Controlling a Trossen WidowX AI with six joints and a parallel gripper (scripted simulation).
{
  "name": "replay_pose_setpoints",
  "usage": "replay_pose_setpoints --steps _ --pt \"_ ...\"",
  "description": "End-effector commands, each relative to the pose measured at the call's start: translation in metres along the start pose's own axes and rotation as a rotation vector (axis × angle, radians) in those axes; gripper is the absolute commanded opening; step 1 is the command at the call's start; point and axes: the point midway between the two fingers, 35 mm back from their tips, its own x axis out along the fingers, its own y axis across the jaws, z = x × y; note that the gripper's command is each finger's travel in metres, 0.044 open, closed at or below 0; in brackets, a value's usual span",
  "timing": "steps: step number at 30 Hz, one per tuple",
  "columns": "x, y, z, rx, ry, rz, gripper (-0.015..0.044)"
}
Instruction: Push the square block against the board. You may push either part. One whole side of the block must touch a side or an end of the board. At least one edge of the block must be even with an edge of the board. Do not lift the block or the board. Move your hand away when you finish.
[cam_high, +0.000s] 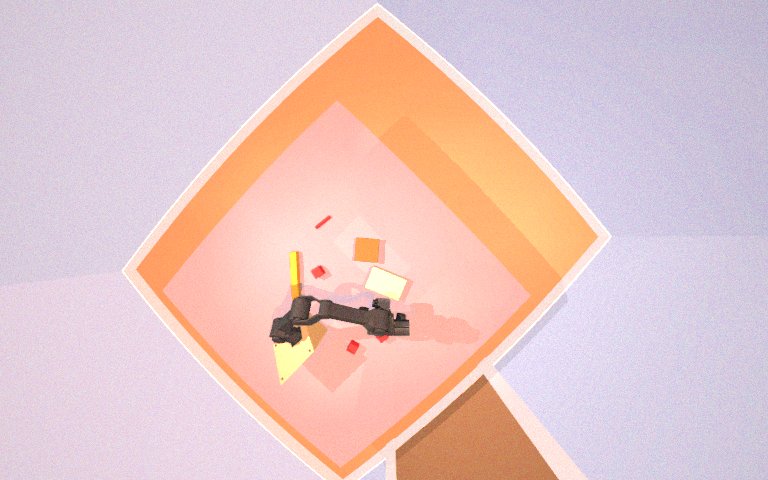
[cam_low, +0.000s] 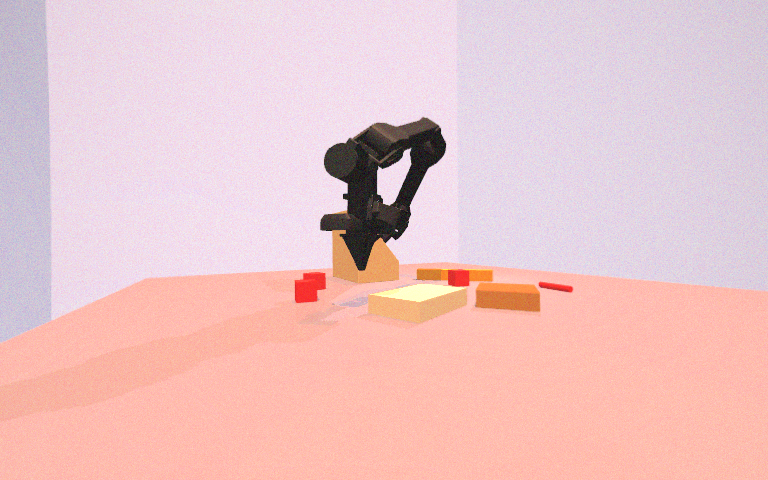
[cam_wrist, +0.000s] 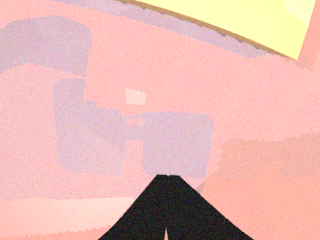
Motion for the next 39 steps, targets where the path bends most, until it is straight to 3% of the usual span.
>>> replay_pose_setpoints --steps 1,20,39 --pt "-0.007 0.003 0.028 0.106 -0.002 -0.018 0.0000" --pt "-0.013 0.060 0.158 0.757 -0.012 -0.029 0.0000" --pt "-0.006 0.173 0.268 1.405 -0.002 0.028 0.0000"
